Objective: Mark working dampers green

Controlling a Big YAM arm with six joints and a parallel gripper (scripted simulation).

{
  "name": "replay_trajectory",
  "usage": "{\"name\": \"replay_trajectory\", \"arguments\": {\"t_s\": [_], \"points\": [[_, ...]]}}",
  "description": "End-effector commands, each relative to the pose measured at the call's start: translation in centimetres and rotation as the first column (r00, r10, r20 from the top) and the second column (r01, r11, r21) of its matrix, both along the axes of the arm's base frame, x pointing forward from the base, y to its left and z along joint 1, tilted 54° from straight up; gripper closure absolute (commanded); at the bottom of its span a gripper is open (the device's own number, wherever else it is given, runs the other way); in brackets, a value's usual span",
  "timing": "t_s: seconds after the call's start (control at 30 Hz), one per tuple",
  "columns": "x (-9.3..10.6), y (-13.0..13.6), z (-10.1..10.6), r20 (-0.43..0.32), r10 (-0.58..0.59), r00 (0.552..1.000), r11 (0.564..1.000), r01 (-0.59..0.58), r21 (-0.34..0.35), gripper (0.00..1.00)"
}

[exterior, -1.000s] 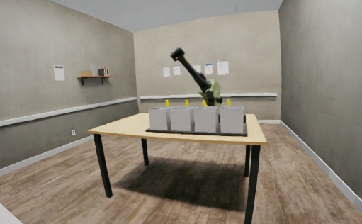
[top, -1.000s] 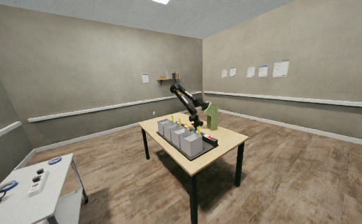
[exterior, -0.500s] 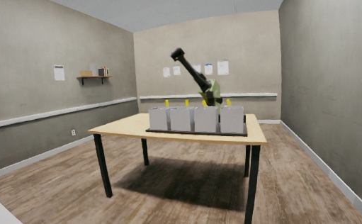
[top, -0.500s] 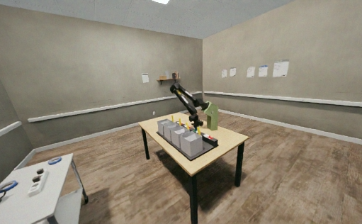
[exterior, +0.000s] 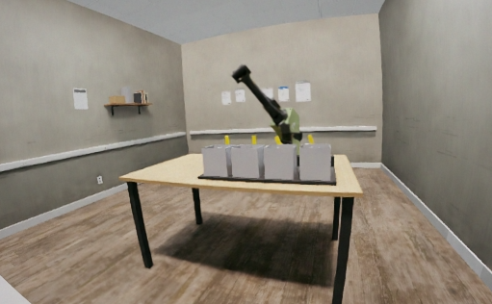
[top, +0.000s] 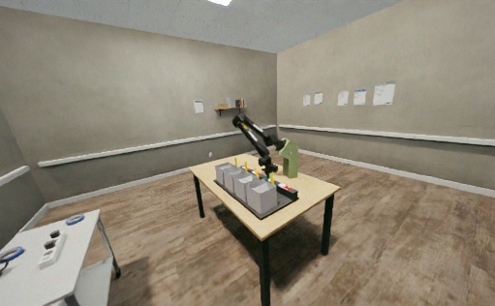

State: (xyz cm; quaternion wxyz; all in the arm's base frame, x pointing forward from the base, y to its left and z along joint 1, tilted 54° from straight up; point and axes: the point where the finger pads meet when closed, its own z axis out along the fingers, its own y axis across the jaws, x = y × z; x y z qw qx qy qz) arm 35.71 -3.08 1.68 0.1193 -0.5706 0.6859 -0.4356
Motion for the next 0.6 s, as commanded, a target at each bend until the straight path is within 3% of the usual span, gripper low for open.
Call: {"name": "replay_trajectory", "arguments": {"t_s": [0.0, 0.57], "points": [[0.33, 1.09, -0.11, -0.002, 0.024, 1.000, 1.000, -0.024, 0.008, 1.00], [0.29, 1.14, -0.28, -0.005, 0.022, 1.000, 1.000, -0.022, 0.009, 1.00]]}}
